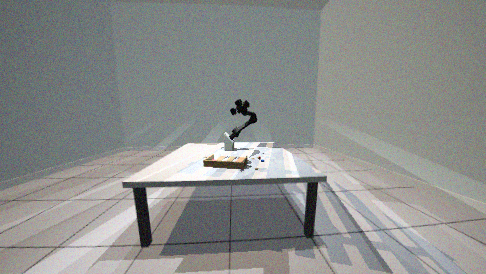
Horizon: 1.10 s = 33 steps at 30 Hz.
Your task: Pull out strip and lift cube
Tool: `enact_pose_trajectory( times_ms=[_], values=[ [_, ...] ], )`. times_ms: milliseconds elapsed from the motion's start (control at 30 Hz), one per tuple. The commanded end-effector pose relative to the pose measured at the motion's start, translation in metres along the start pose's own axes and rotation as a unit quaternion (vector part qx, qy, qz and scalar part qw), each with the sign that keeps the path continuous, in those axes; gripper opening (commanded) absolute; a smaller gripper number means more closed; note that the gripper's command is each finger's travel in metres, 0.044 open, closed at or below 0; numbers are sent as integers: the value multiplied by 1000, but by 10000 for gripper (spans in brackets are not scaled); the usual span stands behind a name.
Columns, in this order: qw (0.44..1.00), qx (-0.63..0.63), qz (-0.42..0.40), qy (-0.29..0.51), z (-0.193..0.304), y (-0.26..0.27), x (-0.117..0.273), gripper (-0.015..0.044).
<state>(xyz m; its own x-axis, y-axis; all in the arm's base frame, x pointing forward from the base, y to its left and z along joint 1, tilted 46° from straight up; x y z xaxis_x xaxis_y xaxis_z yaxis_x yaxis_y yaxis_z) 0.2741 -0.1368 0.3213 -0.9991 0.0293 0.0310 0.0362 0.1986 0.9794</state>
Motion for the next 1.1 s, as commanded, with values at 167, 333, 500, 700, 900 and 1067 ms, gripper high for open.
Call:
enact_pose_trajectory(
  times_ms=[167, 333, 500, 700, 900, 1067],
  values=[
    [971, 151, 61, 173, 46, -115, 0, 400],
    [939, 212, 54, 265, 76, -166, 19, 400],
    [911, 249, 31, 329, 100, -198, 39, 400],
    [911, 249, 31, 329, 100, -198, 39, 400],
    [910, 247, 33, 332, 101, -197, 38, 374],
    [888, 216, 69, 401, 112, -188, -3, 243]
  ],
)
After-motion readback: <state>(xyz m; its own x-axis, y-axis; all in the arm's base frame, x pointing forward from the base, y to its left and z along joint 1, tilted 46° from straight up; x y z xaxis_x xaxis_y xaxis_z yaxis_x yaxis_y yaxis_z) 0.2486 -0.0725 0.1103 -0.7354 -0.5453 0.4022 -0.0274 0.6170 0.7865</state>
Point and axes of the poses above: the point midway between the two fingers, 35 mm back from their tips, its own x axis back along the fingers, its own y axis across the jaws, z = x × y, the point moved 10 cm from there along x, back along the fingers, and after that the axes turned 5 degrees about -x, right-handed, at the moved point
